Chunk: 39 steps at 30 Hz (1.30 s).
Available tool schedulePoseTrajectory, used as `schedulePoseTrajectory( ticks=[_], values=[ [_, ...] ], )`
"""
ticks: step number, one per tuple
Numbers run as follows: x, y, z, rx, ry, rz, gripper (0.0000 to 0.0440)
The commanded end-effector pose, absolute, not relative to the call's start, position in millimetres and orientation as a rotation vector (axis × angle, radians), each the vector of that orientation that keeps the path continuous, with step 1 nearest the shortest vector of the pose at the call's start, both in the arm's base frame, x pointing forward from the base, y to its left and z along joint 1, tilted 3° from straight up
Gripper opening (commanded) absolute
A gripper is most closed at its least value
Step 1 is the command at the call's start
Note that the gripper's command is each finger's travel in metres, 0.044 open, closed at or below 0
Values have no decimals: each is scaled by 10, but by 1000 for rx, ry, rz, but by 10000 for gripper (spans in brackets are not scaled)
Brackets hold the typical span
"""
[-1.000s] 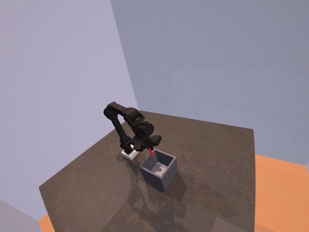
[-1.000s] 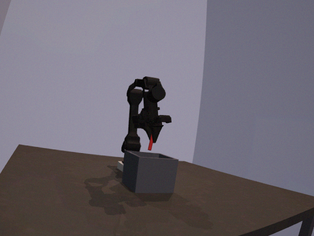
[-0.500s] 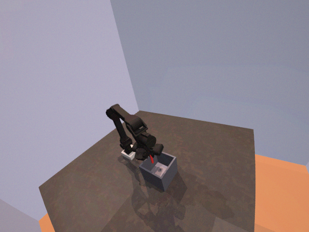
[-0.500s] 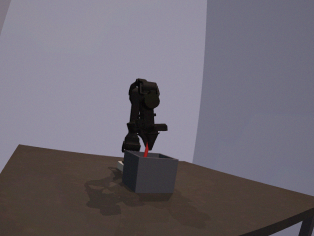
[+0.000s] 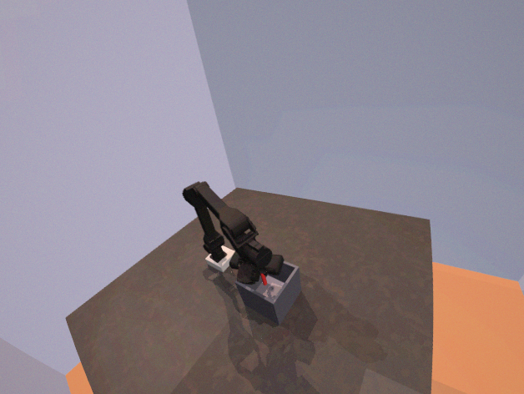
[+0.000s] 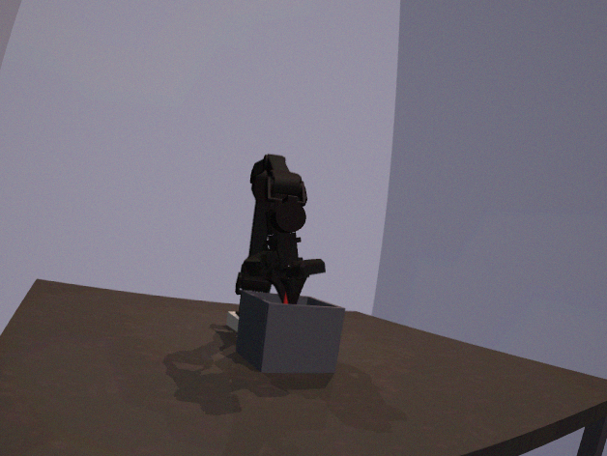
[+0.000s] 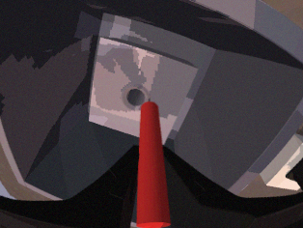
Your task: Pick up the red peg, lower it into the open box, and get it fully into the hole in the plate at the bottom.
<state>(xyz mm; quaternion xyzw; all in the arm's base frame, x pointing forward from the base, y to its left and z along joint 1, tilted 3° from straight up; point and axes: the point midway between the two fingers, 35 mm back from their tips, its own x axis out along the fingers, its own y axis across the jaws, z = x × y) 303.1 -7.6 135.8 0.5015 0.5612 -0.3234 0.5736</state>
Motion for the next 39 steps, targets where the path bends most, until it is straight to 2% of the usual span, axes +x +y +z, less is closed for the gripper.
schedulePoseTrajectory(
  ticks=[1,14,17,24,39],
  values=[
    [3077,-42,1238,1169,1344,-738,0],
    [3196,-6,929,1119,1383,-694,0],
    [3198,-14,875,1101,1389,-693,29],
    [3182,-32,765,1068,1415,-702,156],
    [3311,-101,976,1111,1473,-676,157]
  ],
)
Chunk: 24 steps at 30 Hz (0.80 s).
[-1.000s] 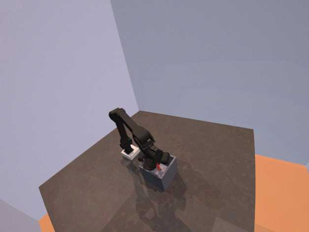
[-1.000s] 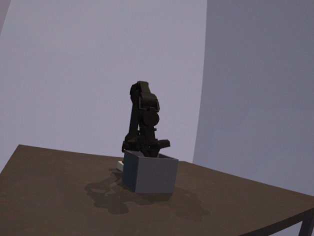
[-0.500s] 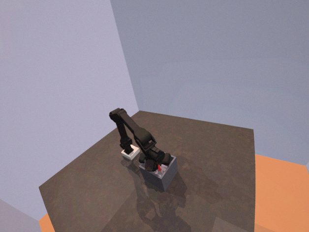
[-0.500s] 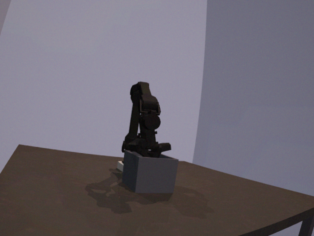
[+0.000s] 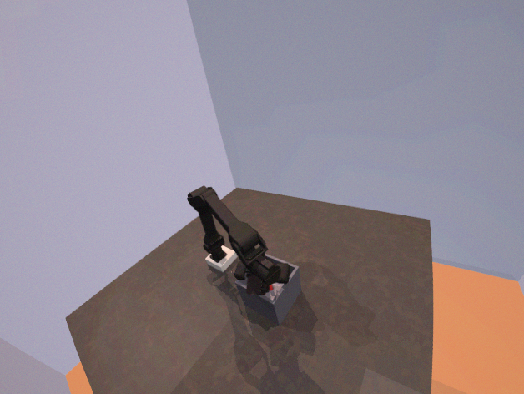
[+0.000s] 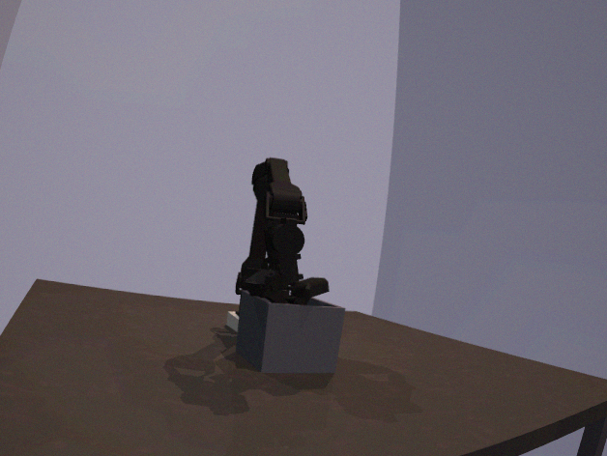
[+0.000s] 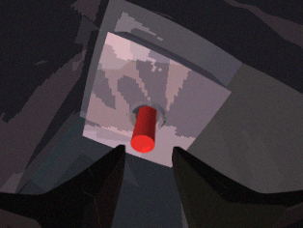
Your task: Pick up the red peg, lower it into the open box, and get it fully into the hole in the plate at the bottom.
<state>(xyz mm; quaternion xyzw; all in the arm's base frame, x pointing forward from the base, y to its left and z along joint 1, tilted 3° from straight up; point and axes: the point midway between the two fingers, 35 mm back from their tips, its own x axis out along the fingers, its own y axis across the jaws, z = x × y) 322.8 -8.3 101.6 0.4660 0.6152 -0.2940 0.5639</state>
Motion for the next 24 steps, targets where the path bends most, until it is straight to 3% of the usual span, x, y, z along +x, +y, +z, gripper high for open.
schedulePoseTrajectory(
  ticks=[1,24],
  values=[
    [3327,-100,1002,1118,1473,-668,158],
    [3622,-92,1602,1275,1426,-442,165]
  ],
)
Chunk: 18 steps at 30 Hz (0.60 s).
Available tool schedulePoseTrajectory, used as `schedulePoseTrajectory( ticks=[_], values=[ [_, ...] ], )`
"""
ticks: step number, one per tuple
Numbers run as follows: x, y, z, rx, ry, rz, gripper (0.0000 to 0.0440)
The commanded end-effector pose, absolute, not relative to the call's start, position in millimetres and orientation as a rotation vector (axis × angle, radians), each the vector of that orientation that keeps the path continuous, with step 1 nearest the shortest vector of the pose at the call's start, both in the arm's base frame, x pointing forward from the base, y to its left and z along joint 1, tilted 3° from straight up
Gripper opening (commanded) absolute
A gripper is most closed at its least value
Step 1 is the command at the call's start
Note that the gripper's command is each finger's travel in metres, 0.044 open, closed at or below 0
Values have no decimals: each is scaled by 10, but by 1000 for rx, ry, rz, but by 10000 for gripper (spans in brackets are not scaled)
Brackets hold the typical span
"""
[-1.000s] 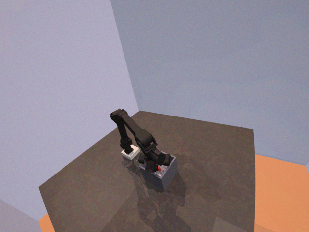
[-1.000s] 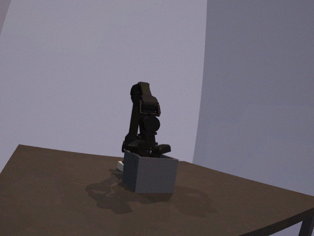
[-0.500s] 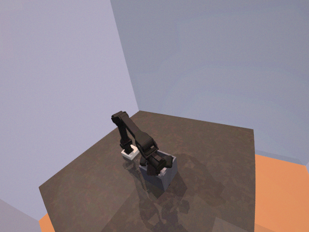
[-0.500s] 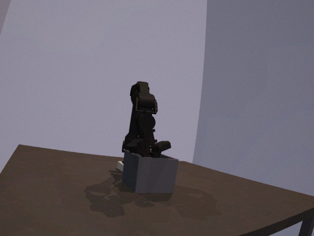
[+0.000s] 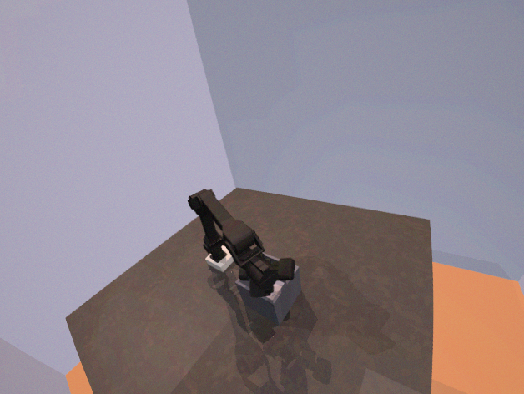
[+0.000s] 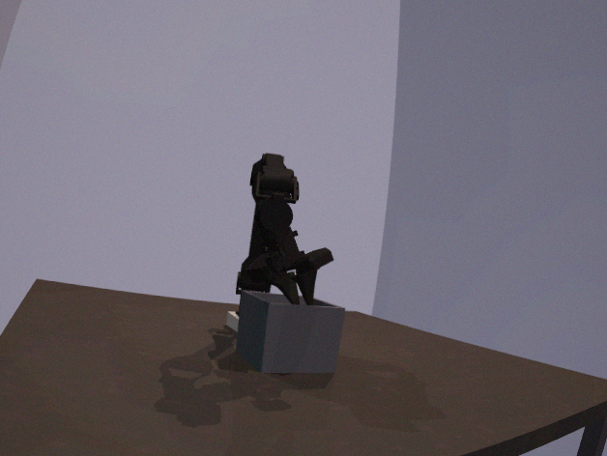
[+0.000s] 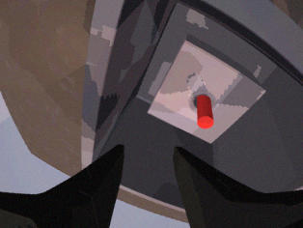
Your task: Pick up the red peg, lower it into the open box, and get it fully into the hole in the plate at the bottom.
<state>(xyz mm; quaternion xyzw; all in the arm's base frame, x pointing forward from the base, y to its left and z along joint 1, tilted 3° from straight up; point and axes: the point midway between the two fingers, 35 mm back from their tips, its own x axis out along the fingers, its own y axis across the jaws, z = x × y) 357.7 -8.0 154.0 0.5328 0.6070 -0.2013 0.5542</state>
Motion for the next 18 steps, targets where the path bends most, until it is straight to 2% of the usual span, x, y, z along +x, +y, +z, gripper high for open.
schedulePoseTrajectory(
  ticks=[1,18],
  values=[
    [3633,-95,1612,1280,1425,-433,164],
    [3831,-164,1668,1319,1422,-293,156]
  ],
)
